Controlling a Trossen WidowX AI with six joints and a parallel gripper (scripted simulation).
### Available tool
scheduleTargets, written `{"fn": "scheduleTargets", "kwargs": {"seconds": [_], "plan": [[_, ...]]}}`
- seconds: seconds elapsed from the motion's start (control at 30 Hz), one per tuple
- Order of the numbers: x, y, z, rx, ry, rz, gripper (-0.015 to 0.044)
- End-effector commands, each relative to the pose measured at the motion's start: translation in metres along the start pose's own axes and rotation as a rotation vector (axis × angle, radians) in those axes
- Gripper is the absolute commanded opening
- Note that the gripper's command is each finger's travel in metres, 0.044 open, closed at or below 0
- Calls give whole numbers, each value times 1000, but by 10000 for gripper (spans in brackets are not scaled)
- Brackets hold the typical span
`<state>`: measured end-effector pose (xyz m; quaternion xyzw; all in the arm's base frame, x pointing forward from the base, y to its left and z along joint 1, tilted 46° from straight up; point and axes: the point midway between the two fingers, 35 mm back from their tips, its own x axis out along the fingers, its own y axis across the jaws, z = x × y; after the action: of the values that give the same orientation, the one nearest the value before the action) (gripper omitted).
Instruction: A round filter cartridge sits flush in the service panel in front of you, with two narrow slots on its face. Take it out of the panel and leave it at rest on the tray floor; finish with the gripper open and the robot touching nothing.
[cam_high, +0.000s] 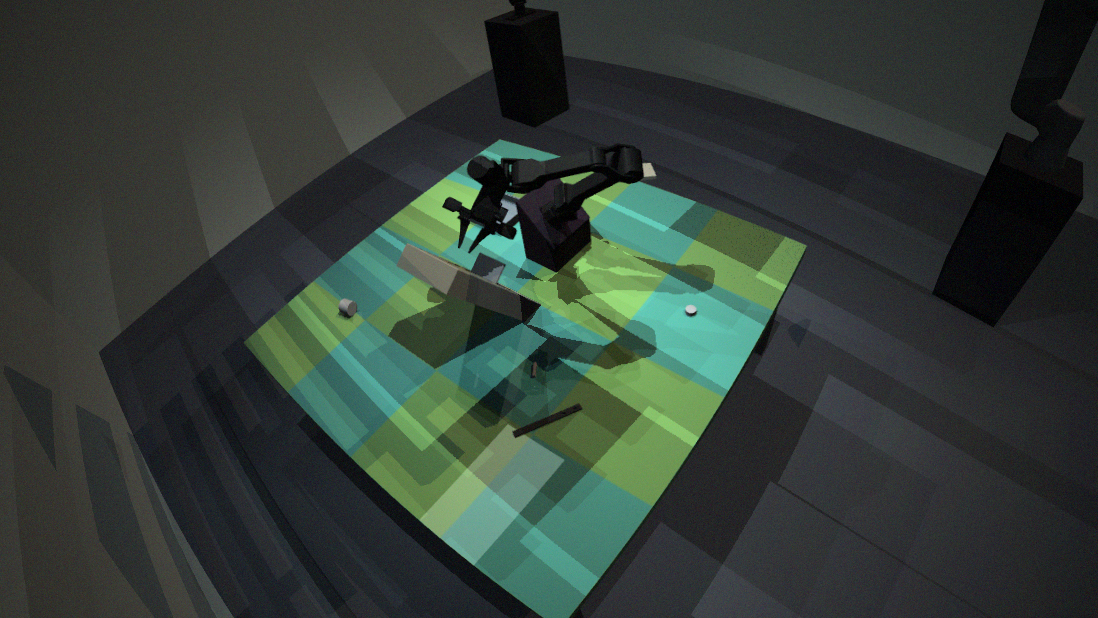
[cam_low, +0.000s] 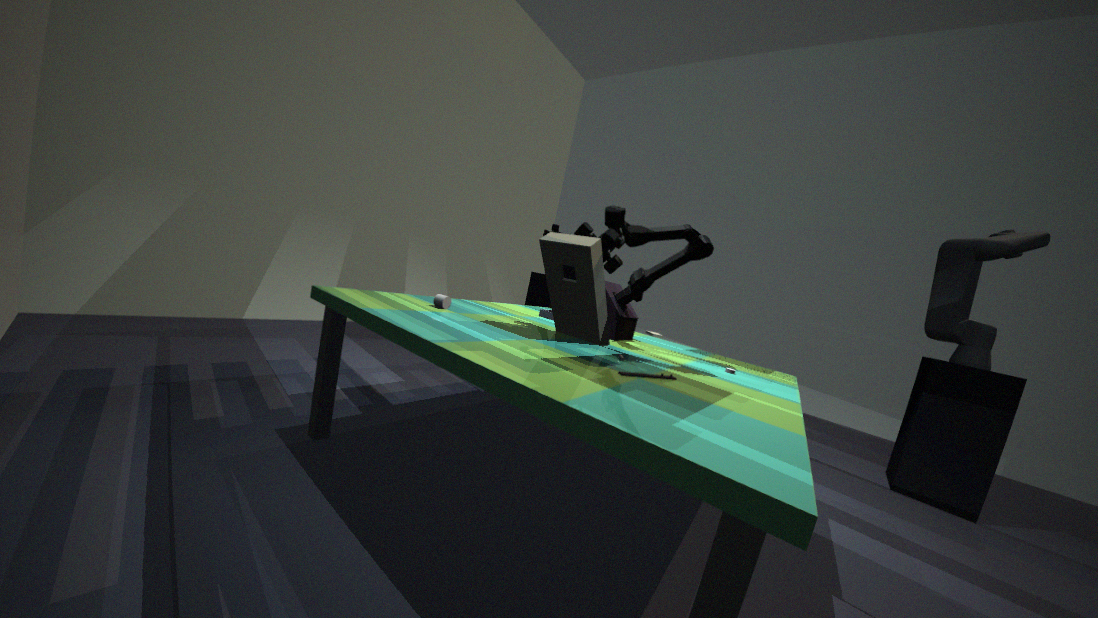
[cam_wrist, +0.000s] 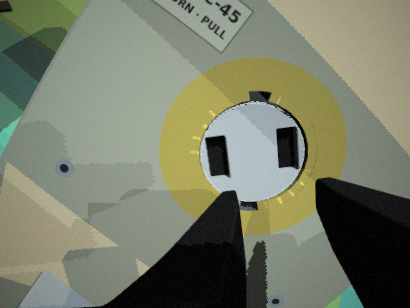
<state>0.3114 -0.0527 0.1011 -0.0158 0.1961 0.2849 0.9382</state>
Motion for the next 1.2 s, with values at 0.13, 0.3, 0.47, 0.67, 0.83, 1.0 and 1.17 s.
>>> {"fn": "scheduleTargets", "kwargs": {"seconds": [0.13,0.3,0.47,0.67,0.83,1.0,1.17], "plan": [[13,-1,-1,5,4,-4,118],[21,0,-1,5,2,-5,118],[29,0,0,6,-2,-5,118],[36,2,0,7,-6,-5,118],[36,1,0,7,-6,-5,118],[36,1,0,7,-6,-5,118],[36,0,0,7,-6,-5,118]]}}
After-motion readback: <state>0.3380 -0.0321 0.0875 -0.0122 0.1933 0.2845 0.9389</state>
